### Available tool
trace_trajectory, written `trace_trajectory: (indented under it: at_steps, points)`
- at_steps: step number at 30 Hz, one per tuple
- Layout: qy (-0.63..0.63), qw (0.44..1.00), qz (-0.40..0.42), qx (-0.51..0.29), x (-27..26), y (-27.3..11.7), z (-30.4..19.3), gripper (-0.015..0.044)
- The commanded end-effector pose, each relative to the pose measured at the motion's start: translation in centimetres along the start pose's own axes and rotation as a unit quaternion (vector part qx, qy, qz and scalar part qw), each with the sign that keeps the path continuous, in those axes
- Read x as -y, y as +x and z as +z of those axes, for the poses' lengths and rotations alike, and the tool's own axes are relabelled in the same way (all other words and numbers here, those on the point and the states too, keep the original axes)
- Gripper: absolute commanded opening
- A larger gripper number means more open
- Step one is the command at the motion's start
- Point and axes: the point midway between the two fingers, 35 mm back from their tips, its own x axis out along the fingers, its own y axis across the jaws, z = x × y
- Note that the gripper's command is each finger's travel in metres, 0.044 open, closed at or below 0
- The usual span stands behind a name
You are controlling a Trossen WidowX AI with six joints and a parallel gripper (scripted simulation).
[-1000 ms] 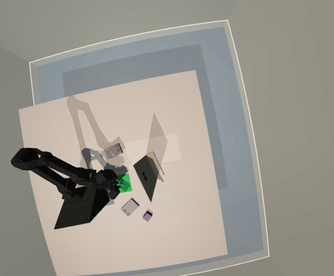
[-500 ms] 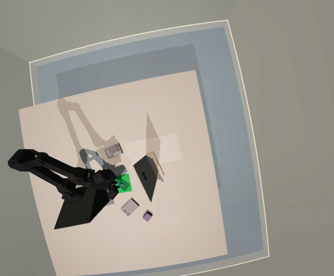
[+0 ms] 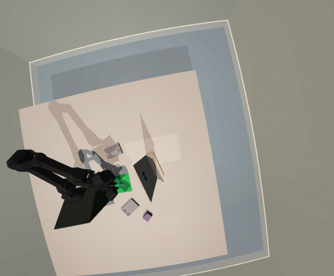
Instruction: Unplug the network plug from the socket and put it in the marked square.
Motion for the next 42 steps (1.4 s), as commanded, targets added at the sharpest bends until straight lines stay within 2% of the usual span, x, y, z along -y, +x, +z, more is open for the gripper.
trace_trajectory:
  at_steps: [1,42]
  points:
    - [-0.003,1.000,-0.002,0.005,0.4,-0.5,0.3,0.0156]
    - [-0.002,1.000,-0.003,0.005,3.0,-4.5,0.2,0.0156]
